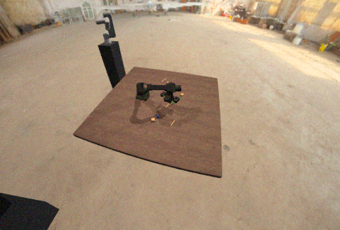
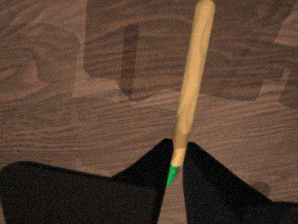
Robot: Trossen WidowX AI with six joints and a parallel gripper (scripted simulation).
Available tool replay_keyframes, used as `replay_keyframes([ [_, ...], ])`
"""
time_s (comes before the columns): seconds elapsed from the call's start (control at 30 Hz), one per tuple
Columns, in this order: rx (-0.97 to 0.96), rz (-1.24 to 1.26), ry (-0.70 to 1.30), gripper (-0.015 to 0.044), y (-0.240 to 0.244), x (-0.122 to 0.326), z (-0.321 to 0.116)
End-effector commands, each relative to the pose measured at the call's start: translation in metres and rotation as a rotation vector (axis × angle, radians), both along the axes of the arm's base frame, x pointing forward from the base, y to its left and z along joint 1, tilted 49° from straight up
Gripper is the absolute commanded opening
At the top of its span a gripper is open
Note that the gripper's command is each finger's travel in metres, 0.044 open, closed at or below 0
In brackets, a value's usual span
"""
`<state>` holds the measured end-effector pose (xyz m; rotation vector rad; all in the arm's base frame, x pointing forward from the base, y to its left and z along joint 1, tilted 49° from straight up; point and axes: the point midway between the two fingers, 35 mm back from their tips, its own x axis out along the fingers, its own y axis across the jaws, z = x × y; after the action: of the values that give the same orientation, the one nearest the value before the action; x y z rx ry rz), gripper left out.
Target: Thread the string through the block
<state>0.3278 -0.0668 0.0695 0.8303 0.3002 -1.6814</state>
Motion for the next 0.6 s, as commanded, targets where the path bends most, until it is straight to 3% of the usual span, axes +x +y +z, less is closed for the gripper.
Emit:
replay_keyframes([
  [0.0,0.012,0.112,0.125,0.0,0.002,0.006,-0.002],
  [0.57,0.054,0.511,0.573,0.0,0.006,0.022,-0.006],
])
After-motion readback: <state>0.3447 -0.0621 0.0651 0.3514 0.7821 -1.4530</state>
